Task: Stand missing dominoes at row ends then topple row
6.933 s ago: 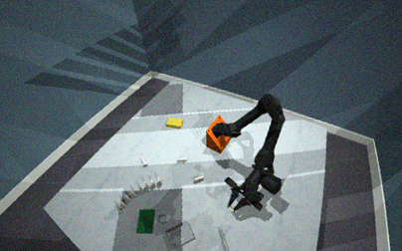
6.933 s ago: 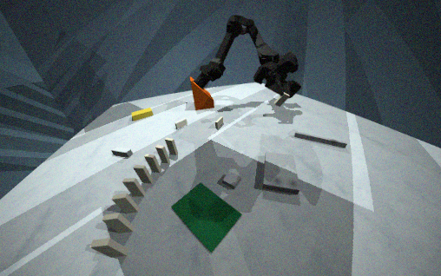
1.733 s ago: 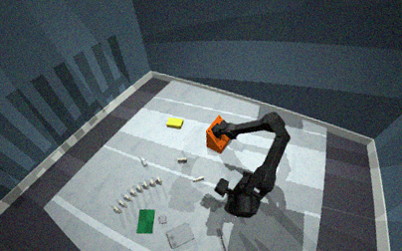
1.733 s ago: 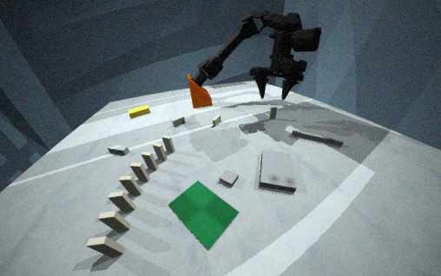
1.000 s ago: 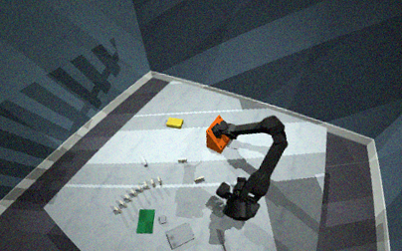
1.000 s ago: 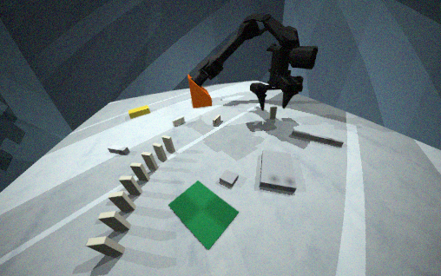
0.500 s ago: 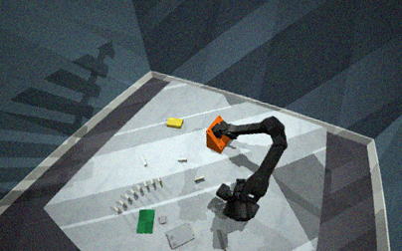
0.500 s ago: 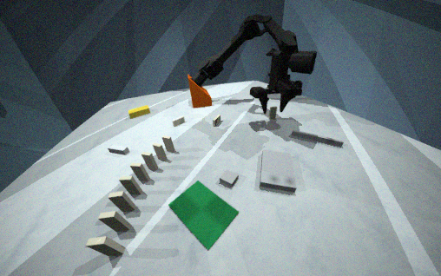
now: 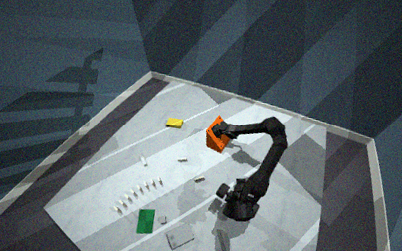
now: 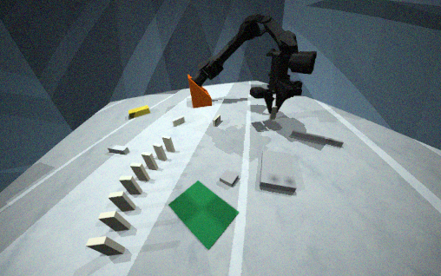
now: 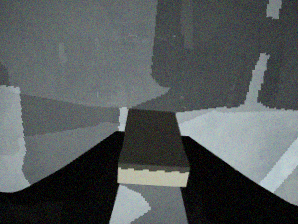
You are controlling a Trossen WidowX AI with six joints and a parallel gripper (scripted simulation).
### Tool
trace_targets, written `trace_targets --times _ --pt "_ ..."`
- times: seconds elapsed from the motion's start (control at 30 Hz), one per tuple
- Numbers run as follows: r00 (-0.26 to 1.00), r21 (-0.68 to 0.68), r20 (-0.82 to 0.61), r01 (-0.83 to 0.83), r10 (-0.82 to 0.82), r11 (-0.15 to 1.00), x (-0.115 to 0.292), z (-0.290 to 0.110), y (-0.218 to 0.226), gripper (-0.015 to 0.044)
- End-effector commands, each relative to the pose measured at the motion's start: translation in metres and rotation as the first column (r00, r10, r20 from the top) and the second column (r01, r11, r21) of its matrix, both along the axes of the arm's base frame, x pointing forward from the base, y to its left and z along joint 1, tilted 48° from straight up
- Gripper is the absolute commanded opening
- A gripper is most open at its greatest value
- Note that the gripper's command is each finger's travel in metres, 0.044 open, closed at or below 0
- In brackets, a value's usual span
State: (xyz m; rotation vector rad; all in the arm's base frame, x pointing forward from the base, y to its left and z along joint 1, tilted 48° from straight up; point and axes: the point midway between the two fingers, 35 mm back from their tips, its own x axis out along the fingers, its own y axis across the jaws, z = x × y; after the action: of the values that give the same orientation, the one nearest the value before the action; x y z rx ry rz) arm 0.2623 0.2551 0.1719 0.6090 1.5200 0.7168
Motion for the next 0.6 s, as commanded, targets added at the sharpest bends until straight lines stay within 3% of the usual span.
trace_targets --times 0.0,0.33,0.57 --pt "1.0 -0.004 -0.002 0.005 -0.005 1.0 0.001 -0.001 0.0 0.0107" --pt "1.0 -0.012 -0.001 0.0 0.0 1.0 0.012 0.082 -0.093 0.0107" --pt "1.0 -0.012 -0.002 0.003 -0.003 1.0 0.012 0.087 -0.101 0.0107"
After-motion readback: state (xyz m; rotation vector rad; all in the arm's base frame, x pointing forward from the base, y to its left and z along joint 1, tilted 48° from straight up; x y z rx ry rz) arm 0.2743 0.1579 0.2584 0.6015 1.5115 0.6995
